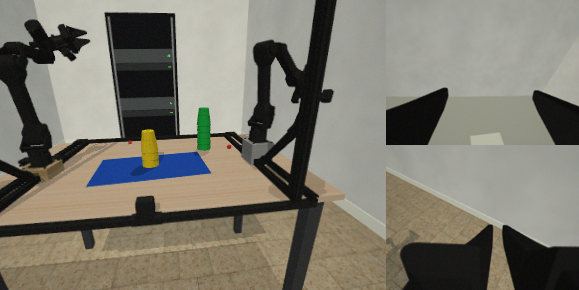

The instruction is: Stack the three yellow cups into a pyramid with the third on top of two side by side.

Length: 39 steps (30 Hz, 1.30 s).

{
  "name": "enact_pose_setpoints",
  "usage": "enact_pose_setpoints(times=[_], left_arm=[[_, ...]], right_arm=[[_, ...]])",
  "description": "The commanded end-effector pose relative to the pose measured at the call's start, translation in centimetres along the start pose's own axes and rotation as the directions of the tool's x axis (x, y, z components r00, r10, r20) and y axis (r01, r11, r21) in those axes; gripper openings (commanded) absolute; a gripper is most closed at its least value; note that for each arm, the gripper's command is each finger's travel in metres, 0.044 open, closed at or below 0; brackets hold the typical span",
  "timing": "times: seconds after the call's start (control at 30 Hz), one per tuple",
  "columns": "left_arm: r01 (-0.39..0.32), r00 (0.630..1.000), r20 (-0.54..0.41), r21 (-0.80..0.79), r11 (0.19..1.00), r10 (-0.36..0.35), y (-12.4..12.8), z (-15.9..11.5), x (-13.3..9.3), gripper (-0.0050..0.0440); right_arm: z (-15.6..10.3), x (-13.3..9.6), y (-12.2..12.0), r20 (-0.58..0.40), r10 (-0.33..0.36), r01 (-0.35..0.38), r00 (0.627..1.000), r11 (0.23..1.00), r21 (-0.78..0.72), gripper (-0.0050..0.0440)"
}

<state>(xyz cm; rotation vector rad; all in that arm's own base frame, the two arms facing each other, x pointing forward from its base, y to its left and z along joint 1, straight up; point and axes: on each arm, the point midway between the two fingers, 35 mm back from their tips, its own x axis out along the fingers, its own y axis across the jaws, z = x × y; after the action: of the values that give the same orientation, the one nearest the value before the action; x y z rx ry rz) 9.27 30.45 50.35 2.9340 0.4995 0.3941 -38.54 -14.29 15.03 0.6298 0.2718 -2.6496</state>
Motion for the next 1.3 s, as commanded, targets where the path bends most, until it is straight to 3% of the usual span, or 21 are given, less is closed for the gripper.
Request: enact_pose_setpoints(times=[0.0, 0.4, 0.47, 0.63, 0.8, 0.97, 1.03, 1.27], left_arm=[[-0.005, 1.000, -0.009, -0.049, 0.999, 0.005, -0.2, 0.2, 0.5, 0.0440], [-0.027, 0.999, -0.033, -0.373, 0.927, 0.015, -1.2, 1.3, 3.7, 0.0440], [-0.027, 0.999, -0.033, -0.373, 0.927, 0.015, -1.2, 1.3, 3.7, 0.0440], [-0.030, 0.999, -0.034, -0.558, 0.829, 0.013, -1.7, 2.4, 5.9, 0.0440], [-0.017, 1.000, -0.019, -0.743, 0.669, 0.004, -2.0, 4.0, 8.5, 0.0440], [0.022, 1.000, 0.020, -0.895, 0.445, -0.009, -2.0, 6.4, 11.4, 0.0440], [0.022, 1.000, 0.020, -0.895, 0.445, -0.009, -2.0, 6.4, 11.4, 0.0440], [0.126, 0.992, 0.125, -0.990, 0.063, -0.025, -1.1, 11.1, 15.7, 0.0440]], right_arm=[[0.7, -0.4, 1.4, 0.018, 0.033, -0.032, 0.999, 0.999, -0.026, 0.0000], [3.1, -3.2, 9.5, 0.061, 0.213, -0.205, 0.975, 0.972, -0.116, 0.0000], [3.1, -3.2, 9.5, 0.061, 0.213, -0.205, 0.975, 0.972, -0.116, 0.0000], [4.1, -5.8, 14.3, 0.078, 0.328, -0.311, 0.942, 0.935, -0.173, 0.0000], [4.7, -9.6, 19.5, 0.090, 0.460, -0.429, 0.884, 0.871, -0.238, 0.0000], [4.8, -14.7, 24.5, 0.090, 0.600, -0.551, 0.795, 0.776, -0.307, 0.0000], [4.8, -14.7, 24.5, 0.090, 0.600, -0.551, 0.795, 0.776, -0.307, 0.0000], [4.0, -23.9, 30.0, 0.065, 0.788, -0.707, 0.613, 0.583, -0.401, 0.0000]])
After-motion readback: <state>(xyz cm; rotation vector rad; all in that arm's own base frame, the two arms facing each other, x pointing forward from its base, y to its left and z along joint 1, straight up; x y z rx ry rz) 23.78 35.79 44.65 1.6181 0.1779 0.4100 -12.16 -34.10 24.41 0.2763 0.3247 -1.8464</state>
